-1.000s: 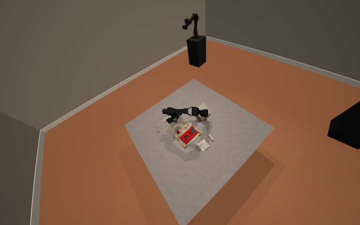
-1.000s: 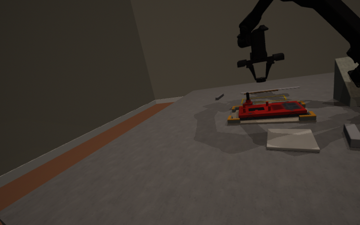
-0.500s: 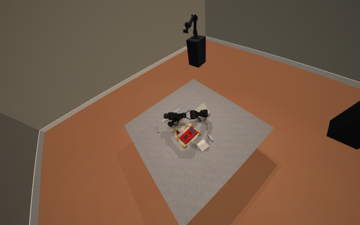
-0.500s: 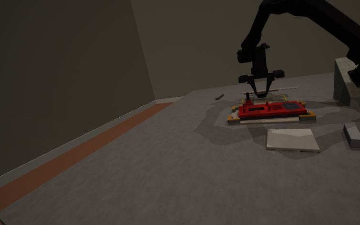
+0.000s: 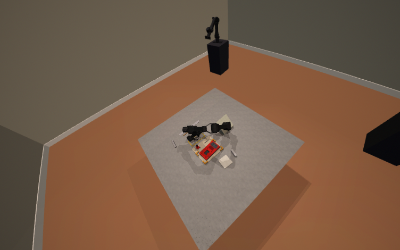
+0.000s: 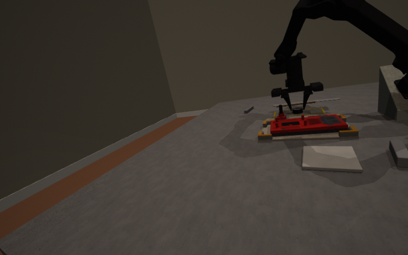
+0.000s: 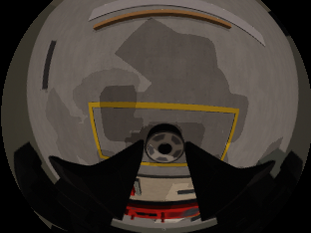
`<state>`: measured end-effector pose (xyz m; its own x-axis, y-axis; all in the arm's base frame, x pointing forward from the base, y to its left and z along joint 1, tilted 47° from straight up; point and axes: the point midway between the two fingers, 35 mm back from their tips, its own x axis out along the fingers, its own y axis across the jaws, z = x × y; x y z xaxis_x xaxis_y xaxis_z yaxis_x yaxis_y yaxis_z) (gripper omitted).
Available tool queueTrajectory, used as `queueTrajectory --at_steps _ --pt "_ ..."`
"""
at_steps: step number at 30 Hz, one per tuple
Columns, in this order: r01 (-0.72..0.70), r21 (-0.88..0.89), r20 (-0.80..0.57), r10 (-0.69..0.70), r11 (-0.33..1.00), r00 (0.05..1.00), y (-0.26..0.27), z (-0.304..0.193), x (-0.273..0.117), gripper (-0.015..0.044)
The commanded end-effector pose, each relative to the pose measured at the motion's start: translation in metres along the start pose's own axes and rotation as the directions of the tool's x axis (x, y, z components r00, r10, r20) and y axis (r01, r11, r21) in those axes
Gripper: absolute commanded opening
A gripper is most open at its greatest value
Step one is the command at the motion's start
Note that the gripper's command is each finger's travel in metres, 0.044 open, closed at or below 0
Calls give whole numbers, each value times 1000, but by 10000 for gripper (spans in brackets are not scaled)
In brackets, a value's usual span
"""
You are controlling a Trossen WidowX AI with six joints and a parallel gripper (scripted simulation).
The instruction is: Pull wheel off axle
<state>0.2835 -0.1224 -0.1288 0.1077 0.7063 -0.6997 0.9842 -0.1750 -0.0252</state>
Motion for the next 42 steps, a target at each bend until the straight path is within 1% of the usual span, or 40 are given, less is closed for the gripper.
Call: queueTrajectory --at_steps 1,3,6,10,11,12,15,16,18,20,42 --pt "-1 -2 1 1 1000 1000 1 0 -7 300" --pt "-2 0 1 2 1000 1000 1 1 -23 300" --pt "-5 2 1 5 1000 1000 0 1 -57 300" --pt "-5 2 1 5 1000 1000 0 1 -60 300" --pt "-13 7 0 13 1000 1000 -1 1 -54 326" --pt "-12 8 1 12 1000 1000 -7 -1 -59 352" --pt "-7 8 4 7 1000 1000 -40 -14 -83 431" --pt "-5 8 4 5 1000 1000 -53 -19 -90 440" --pt "-2 8 2 2 1000 1000 -75 -30 -102 440" --pt "0 7 1 0 1000 1000 -83 -34 -105 440" --pt "0 7 1 0 1000 1000 -83 -34 -105 440"
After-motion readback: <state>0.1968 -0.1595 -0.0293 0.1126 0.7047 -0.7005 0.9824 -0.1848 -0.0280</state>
